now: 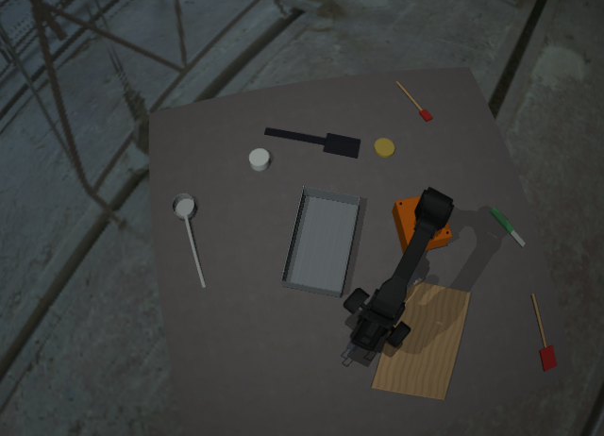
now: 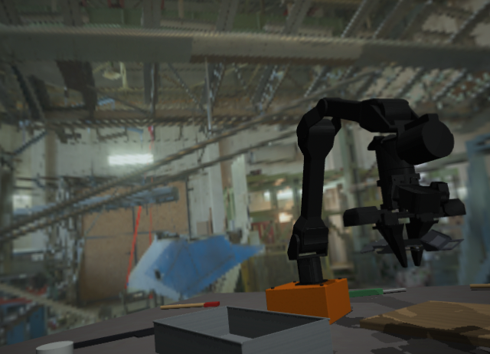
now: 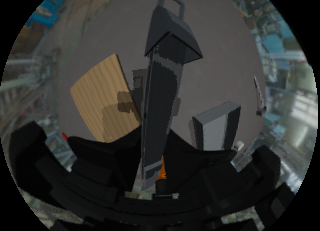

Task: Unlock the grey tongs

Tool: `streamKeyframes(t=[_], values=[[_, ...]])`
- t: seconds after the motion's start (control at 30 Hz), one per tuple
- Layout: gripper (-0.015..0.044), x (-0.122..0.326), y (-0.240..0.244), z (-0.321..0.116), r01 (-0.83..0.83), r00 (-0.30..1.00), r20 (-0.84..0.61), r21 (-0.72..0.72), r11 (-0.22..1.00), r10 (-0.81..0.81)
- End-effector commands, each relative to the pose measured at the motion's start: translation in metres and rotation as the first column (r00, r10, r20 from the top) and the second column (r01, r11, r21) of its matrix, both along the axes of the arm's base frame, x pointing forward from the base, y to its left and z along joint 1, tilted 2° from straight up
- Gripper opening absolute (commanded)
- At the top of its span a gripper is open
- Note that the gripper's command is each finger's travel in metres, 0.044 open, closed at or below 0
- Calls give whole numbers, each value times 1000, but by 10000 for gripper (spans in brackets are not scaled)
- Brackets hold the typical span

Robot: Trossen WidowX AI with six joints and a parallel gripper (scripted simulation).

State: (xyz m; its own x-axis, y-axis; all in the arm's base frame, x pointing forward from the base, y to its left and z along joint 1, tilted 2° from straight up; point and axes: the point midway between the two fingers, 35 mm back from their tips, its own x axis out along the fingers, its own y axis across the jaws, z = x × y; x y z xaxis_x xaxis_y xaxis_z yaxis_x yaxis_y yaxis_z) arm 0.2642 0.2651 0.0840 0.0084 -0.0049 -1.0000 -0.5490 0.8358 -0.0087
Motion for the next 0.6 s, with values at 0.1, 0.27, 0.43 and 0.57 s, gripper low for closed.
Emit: streamKeyframes(t=[0.1, 0.27, 0.43, 0.57], values=[[-150, -34, 28, 2, -106, 994, -2, 12, 994, 106], [-150, -61, 45, 2, -186, 983, -4, 12, 983, 186], [-150, -89, 60, 2, -264, 965, -5, 13, 964, 264], [-150, -112, 70, 1, -326, 945, -7, 13, 945, 326]])
